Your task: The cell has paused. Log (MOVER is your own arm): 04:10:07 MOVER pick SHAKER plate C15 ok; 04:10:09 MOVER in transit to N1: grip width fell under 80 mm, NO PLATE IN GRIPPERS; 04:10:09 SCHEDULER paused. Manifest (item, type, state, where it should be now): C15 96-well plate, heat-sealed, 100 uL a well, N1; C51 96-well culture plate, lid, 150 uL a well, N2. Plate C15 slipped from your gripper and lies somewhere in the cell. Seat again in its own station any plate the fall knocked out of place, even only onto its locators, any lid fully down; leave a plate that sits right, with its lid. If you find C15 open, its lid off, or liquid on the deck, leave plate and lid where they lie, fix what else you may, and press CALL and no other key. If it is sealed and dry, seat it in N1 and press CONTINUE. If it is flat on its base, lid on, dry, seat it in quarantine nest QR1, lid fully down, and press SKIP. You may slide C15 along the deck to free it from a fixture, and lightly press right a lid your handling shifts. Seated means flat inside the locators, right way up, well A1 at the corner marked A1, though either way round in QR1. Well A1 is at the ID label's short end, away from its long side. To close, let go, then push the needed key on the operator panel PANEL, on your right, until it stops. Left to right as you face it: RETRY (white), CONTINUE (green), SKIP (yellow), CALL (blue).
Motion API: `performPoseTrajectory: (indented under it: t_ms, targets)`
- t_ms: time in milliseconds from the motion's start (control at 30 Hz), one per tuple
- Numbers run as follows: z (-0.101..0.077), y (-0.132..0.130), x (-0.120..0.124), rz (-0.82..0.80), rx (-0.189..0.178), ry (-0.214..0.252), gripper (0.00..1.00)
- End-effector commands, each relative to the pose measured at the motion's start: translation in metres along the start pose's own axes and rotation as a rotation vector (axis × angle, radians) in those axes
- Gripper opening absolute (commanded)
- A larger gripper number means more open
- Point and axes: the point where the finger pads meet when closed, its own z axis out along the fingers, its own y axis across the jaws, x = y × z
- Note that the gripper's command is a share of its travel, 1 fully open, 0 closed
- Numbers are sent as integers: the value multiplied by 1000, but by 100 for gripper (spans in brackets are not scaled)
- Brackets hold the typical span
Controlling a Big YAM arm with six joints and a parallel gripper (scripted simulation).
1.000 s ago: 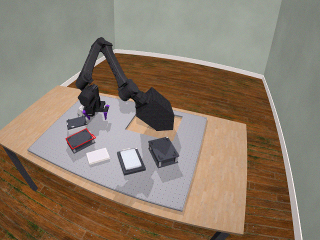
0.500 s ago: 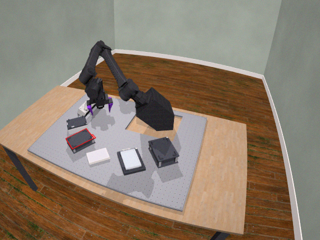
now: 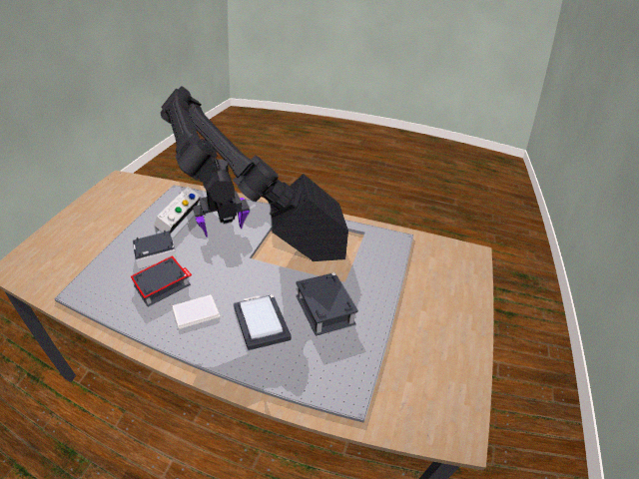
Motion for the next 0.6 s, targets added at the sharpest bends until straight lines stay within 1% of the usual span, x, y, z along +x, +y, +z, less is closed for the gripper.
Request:
performPoseTrajectory:
  t_ms: [0,367,433,467,567]
  targets:
    - [-2,15,-12,48,1,-18,100]
    - [-2,66,-33,47,0,-19,100]
    - [-2,66,-33,47,0,-19,100]
    - [-7,68,-40,57,-3,-29,100]
    - [-4,84,-43,51,-2,-24,100]
